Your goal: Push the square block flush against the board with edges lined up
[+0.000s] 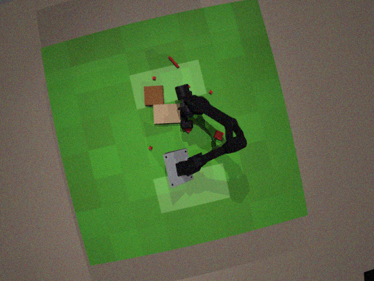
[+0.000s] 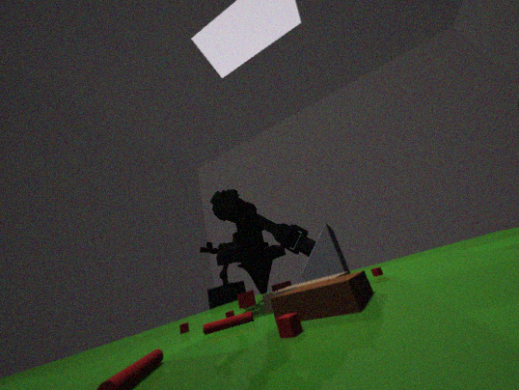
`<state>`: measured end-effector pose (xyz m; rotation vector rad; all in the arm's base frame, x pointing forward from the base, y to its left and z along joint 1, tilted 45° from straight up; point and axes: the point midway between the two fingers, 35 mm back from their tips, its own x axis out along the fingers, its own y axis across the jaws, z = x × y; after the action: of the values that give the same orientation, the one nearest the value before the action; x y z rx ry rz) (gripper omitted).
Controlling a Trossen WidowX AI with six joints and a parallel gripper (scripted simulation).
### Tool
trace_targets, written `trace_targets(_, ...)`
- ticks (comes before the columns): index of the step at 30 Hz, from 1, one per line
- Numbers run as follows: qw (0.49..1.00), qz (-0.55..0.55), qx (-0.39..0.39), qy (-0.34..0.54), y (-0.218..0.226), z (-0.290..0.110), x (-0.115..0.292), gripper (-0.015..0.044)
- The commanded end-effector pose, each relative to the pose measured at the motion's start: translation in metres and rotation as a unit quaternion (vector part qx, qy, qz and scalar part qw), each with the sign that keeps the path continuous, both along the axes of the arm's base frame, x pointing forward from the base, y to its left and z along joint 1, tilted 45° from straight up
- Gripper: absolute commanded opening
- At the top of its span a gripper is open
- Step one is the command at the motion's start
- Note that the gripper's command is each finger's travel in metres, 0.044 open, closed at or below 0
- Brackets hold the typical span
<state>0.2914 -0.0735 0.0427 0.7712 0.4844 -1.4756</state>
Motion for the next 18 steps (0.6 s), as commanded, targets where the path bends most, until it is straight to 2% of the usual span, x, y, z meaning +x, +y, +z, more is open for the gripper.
trace_targets(1,1.000,-0.001,-0.005,0.010,-0.017,-0.017,-0.005,0.0000)
trace_targets(18,1.000,0.000,-0.003,0.010,-0.002,-0.031,0.000,0.0000)
